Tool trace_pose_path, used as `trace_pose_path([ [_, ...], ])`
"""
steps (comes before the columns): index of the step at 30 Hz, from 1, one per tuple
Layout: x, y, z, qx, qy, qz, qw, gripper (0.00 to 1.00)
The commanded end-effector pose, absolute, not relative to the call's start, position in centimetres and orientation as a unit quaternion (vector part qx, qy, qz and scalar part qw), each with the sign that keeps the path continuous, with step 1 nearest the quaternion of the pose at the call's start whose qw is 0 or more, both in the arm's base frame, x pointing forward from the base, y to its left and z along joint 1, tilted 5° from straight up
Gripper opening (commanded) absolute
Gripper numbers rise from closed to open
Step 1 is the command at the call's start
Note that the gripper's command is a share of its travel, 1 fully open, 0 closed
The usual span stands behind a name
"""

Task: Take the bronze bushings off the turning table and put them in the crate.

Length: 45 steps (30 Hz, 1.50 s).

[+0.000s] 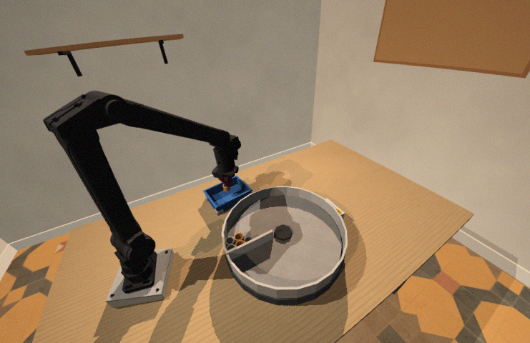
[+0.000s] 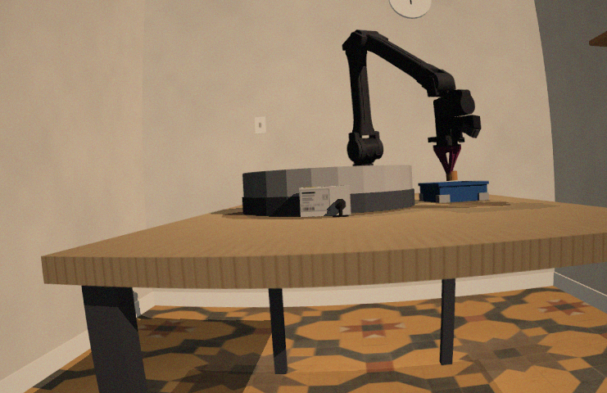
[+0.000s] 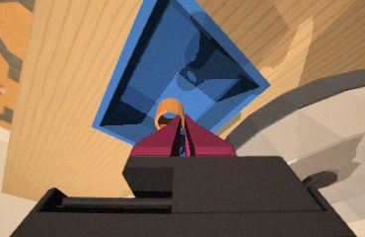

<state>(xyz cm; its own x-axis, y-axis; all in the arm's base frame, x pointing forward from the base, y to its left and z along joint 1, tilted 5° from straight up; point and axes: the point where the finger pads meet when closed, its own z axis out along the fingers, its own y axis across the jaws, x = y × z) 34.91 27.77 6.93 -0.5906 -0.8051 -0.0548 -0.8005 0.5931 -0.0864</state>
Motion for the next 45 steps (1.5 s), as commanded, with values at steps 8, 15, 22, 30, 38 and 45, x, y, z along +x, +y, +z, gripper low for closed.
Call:
trace_pose_path([
  [8, 34.9, 27.6, 6.9, -0.453, 0.890, -0.026, 0.048, 0.00],
  [15, 35.0, 27.6, 6.6, -0.453, 0.890, -0.026, 0.047, 0.00],
  [22, 35.0, 27.6, 6.0, -0.453, 0.890, -0.027, 0.044, 0.00],
  [30, 35.3, 27.3, 4.8, -0.451, 0.891, -0.027, 0.044, 0.00],
  [38, 35.4, 27.3, 3.7, -0.451, 0.891, -0.027, 0.044, 0.00],
  [45, 35.5, 27.3, 2.6, -0.451, 0.891, -0.027, 0.043, 0.00],
])
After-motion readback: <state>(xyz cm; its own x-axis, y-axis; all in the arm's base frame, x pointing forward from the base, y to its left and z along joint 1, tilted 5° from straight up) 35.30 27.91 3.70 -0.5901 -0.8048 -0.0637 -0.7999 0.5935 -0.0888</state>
